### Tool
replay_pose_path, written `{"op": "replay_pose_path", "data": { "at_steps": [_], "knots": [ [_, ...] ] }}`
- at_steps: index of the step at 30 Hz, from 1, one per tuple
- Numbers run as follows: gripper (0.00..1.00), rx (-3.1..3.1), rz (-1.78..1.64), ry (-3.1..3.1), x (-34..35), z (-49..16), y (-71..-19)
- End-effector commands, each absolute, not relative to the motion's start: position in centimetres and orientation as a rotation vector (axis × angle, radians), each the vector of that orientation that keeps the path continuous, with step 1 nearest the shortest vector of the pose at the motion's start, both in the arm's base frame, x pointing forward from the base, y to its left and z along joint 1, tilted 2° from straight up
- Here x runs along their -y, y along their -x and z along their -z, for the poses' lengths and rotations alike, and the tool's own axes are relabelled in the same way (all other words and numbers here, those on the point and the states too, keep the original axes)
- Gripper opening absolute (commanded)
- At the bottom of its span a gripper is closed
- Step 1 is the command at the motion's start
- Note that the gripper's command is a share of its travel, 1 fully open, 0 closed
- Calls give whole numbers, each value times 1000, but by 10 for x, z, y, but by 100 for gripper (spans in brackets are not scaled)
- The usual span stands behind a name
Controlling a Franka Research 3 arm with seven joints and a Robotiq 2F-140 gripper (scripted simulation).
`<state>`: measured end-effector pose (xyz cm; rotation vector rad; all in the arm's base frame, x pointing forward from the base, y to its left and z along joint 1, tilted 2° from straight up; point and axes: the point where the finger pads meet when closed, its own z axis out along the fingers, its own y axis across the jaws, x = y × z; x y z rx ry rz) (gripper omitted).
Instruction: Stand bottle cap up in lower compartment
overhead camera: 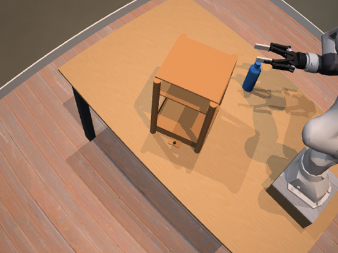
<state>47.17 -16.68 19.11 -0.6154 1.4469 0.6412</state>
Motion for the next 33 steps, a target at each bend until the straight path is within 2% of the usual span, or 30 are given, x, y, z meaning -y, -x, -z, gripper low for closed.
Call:
{"op": "replay_pose_path", "data": {
  "at_steps": [1,33],
  "knots": [
    [44,-1439,-618,637,167,-181,-473],
    [44,-1439,-618,637,166,-96,-476]
  ]
}}
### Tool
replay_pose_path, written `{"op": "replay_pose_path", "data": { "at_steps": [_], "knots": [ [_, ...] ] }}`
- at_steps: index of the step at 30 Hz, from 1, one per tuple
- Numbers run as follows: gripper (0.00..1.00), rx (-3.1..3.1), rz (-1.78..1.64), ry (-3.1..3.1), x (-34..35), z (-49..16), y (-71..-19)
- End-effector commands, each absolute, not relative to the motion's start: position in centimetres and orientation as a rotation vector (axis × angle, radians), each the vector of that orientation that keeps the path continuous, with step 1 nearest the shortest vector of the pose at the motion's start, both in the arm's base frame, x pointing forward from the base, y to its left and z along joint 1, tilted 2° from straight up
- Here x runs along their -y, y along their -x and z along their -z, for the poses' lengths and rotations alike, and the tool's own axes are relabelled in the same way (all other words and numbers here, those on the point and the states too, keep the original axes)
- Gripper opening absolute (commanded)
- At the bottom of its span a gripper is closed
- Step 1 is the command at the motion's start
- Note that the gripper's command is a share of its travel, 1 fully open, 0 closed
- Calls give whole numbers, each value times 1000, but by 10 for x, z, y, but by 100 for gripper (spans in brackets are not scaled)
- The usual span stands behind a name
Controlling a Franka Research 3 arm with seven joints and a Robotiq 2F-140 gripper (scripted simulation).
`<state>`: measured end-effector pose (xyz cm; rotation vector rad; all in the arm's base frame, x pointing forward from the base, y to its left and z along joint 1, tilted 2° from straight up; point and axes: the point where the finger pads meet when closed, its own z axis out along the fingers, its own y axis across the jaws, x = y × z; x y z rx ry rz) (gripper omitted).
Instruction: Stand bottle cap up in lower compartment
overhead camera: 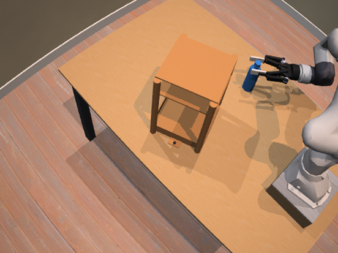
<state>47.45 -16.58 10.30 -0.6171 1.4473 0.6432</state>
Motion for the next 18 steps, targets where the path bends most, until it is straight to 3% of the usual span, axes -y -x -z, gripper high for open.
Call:
{"op": "replay_pose_path", "data": {
  "at_steps": [1,18],
  "knots": [
    [44,-1439,-618,637,166,-94,-477],
    [44,-1439,-618,637,166,-61,-478]
  ]
}}
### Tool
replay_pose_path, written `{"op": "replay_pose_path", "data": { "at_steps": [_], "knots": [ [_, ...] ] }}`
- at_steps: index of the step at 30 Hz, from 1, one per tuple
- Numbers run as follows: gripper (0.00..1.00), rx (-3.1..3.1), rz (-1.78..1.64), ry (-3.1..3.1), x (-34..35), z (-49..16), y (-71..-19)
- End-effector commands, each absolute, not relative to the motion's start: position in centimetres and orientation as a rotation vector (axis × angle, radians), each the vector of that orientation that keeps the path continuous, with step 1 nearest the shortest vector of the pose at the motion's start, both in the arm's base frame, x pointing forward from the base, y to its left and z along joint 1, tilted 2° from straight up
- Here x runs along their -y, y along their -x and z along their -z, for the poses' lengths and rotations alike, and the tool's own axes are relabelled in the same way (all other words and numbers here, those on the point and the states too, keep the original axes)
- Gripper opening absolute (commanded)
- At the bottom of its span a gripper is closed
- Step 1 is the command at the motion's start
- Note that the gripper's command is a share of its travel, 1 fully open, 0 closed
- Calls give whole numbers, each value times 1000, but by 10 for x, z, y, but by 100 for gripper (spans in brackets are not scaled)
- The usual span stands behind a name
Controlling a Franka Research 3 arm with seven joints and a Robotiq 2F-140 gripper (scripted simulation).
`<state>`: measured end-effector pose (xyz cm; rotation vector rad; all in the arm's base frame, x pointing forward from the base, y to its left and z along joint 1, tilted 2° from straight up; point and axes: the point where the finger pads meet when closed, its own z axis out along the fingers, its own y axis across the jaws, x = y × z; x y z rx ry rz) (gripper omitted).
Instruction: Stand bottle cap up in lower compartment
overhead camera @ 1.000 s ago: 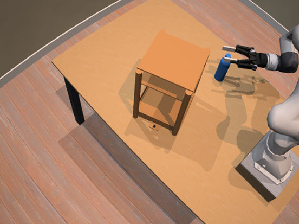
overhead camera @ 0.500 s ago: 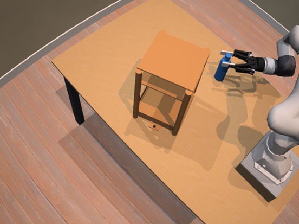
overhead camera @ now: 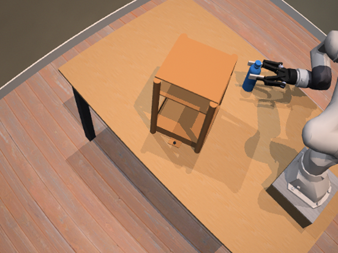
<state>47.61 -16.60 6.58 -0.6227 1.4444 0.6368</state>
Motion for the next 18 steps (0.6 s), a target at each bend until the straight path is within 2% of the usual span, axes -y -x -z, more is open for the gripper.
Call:
{"op": "replay_pose_path", "data": {
  "at_steps": [1,18],
  "knots": [
    [44,-1439,-618,637,166,-59,-478],
    [44,-1439,-618,637,166,-43,-479]
  ]
}}
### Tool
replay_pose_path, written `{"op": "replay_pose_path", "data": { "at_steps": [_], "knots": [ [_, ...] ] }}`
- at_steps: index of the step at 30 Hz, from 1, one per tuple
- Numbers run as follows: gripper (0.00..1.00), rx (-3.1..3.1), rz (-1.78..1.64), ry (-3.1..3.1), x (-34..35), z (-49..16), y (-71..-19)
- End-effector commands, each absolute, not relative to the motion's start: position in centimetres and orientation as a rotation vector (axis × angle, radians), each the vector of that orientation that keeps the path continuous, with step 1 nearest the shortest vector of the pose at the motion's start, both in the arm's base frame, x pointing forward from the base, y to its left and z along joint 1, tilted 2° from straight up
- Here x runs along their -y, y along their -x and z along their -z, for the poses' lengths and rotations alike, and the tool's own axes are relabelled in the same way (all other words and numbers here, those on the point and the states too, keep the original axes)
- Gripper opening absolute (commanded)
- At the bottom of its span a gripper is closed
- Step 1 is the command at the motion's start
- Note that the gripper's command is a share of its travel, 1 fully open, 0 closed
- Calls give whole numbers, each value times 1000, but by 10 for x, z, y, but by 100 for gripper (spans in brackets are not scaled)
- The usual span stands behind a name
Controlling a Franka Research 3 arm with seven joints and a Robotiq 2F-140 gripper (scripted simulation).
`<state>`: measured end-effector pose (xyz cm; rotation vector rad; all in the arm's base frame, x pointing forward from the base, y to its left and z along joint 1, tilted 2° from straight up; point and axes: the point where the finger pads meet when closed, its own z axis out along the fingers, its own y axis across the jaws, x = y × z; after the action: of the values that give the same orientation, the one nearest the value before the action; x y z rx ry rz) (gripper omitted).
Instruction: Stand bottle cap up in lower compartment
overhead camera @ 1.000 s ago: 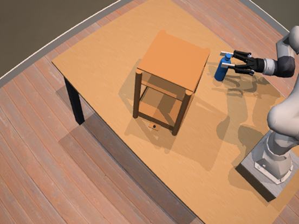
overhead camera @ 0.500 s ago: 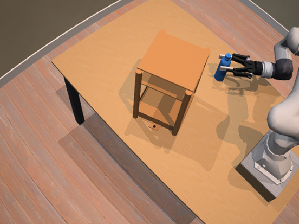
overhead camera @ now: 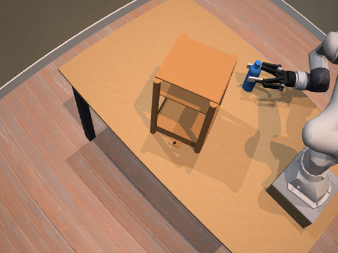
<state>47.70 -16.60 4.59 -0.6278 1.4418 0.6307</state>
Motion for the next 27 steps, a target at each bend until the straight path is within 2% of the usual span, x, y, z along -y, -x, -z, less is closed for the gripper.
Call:
{"op": "replay_pose_path", "data": {
  "at_steps": [1,27],
  "knots": [
    [44,-1439,-618,637,166,-43,-479],
    [44,-1439,-618,637,166,-40,-479]
  ]
}}
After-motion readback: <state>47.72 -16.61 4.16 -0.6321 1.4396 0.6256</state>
